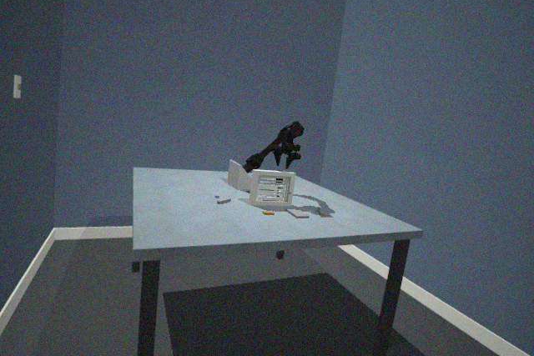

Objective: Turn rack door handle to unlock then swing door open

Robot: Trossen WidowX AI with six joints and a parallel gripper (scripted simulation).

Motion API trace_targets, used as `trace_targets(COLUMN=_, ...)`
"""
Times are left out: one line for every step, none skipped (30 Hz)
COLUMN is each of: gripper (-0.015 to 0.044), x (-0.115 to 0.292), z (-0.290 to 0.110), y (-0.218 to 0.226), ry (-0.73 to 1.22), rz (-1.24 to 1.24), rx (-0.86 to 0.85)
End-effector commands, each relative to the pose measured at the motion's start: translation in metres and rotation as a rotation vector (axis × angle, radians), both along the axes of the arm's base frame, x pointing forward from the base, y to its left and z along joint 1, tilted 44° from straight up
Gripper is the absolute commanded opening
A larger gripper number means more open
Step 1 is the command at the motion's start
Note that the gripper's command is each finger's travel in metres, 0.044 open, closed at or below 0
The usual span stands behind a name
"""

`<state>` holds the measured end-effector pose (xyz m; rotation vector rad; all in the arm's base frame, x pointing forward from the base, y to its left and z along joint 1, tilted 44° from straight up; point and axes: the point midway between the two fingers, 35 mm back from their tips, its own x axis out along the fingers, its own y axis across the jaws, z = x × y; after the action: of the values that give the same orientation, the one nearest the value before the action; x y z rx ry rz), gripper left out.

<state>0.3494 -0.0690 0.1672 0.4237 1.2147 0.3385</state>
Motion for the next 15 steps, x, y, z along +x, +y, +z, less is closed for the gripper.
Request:
trace_targets(gripper=0.029, x=-0.0016, z=-0.0041, y=-0.003, ry=0.068, rz=0.002, rx=0.08)
trace_targets(gripper=0.029, x=-0.0022, z=-0.0043, y=-0.0034, ry=0.084, rz=0.001, rx=0.101)
trace_targets(gripper=0.029, x=-0.0028, z=-0.0045, y=-0.0039, ry=0.1, rz=0.0, rx=0.122)
trace_targets(gripper=0.029, x=-0.0034, z=-0.0046, y=-0.0043, ry=0.116, rz=-0.001, rx=0.143)
trace_targets(gripper=0.029, x=-0.0039, z=-0.0047, y=-0.0049, ry=0.131, rz=-0.003, rx=0.164)
trace_targets(gripper=0.029, x=-0.0044, z=-0.0046, y=-0.0054, ry=0.146, rz=-0.005, rx=0.185)
trace_targets(gripper=0.029, x=-0.0048, z=-0.0045, y=-0.006, ry=0.161, rz=-0.007, rx=0.206)
trace_targets(gripper=0.029, x=-0.0052, z=-0.0043, y=-0.0066, ry=0.176, rz=-0.01, rx=0.228)
trace_targets(gripper=0.029, x=-0.0056, z=-0.004, y=-0.0072, ry=0.19, rz=-0.013, rx=0.25)
trace_targets(gripper=0.029, x=-0.0058, z=-0.0038, y=-0.0078, ry=0.201, rz=-0.016, rx=0.268)
trace_targets(gripper=0.029, x=-0.0059, z=-0.0036, y=-0.0081, ry=0.208, rz=-0.018, rx=0.278)
trace_targets(gripper=0.029, x=-0.006, z=-0.0035, y=-0.0082, ry=0.21, rz=-0.018, rx=0.282)
trace_targets(gripper=0.029, x=-0.006, z=-0.0035, y=-0.0082, ry=0.21, rz=-0.018, rx=0.282)
trace_targets(gripper=0.029, x=-0.006, z=-0.0035, y=-0.0082, ry=0.21, rz=-0.018, rx=0.282)
trace_targets(gripper=0.029, x=-0.006, z=-0.0035, y=-0.0082, ry=0.21, rz=-0.018, rx=0.282)
